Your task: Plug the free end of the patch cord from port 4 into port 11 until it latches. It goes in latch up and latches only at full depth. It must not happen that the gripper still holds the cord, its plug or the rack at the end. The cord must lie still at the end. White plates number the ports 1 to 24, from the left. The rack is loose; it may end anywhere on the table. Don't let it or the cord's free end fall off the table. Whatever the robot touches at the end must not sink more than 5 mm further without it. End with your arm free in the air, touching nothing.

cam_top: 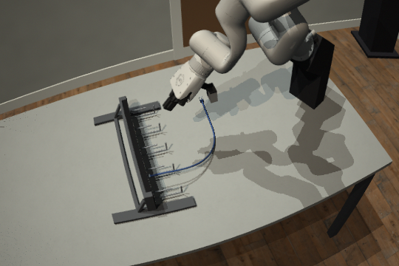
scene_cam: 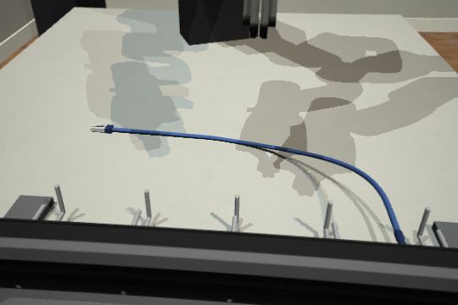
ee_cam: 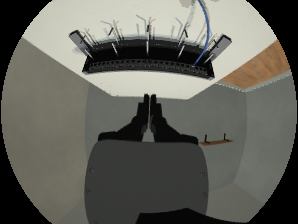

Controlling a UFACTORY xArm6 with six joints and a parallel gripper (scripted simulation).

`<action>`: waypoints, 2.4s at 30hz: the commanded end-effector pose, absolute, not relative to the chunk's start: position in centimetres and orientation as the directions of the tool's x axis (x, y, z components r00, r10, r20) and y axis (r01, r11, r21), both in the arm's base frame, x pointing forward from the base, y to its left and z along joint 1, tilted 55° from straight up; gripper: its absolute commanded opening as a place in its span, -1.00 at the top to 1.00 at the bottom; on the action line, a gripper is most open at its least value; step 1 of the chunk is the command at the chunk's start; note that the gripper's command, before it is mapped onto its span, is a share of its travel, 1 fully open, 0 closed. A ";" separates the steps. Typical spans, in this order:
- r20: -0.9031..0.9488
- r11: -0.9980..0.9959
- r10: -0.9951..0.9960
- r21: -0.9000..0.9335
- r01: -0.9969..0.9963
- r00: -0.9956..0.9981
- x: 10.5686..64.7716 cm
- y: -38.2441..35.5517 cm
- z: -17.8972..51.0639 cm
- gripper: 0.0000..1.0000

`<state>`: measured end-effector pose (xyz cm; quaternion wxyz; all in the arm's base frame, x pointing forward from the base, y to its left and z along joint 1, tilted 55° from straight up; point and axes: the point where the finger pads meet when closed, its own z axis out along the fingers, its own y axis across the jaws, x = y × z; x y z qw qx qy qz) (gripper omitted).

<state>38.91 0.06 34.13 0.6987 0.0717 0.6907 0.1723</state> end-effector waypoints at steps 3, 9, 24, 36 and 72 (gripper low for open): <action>-0.940 0.929 0.340 0.338 -0.153 -0.012 39.4 -2.2 33.5 1.00; -0.940 0.929 0.340 0.338 -0.153 -0.012 39.8 -4.9 32.5 1.00; -0.940 0.929 0.340 0.338 -0.153 -0.012 40.2 -5.9 32.1 1.00; -0.940 0.929 0.340 0.338 -0.153 -0.012 45.2 -5.2 32.3 1.00; -0.940 0.929 0.340 0.338 -0.153 -0.012 53.9 -3.9 32.7 1.00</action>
